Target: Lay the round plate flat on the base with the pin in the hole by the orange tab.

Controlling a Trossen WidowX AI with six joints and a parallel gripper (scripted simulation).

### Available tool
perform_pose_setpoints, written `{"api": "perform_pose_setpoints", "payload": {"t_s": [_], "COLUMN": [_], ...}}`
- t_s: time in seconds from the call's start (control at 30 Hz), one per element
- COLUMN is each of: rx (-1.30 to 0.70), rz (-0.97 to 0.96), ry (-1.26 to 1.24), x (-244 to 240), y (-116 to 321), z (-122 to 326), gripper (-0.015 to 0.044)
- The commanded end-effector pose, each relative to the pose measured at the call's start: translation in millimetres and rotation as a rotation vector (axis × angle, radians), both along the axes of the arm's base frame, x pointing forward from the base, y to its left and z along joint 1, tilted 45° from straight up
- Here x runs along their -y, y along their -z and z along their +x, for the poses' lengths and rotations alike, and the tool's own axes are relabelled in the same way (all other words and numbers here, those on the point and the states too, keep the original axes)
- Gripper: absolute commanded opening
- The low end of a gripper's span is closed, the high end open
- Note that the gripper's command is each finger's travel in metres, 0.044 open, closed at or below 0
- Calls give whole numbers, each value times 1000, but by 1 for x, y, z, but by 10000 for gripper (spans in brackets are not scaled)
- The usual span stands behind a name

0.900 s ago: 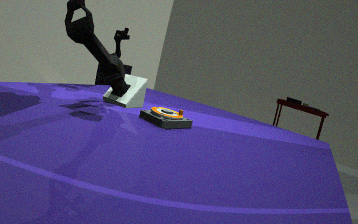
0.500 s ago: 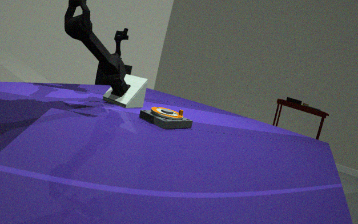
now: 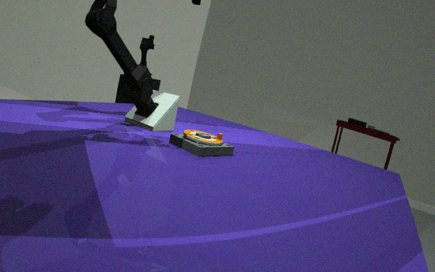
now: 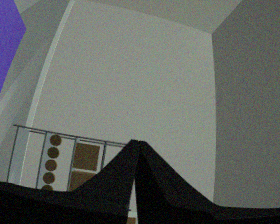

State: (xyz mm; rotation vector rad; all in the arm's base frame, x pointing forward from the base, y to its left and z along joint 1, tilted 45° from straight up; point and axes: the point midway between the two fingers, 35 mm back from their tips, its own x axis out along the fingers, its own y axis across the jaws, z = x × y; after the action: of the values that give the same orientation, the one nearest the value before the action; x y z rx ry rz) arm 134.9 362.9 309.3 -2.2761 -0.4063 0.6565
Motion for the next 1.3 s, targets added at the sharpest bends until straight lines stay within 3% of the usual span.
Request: {"api": "perform_pose_setpoints", "payload": {"t_s": [0.0,0.33,0.57,0.67,0.77,0.93,1.07,1.27], "rx": [-126,-407,-456,-420,-386,-175,-66,-56], "rz": [58,327,543,679,743,948,1011,1017], "ry": [194,881,1355,1641,1774,2208,2347,2358], "x": [12,97,168,211,231,298,322,324], "y": [38,135,183,206,216,243,248,249], "z": [42,145,176,184,185,178,174,173], "gripper": [0,0,0,0,0,0,0,0]}}
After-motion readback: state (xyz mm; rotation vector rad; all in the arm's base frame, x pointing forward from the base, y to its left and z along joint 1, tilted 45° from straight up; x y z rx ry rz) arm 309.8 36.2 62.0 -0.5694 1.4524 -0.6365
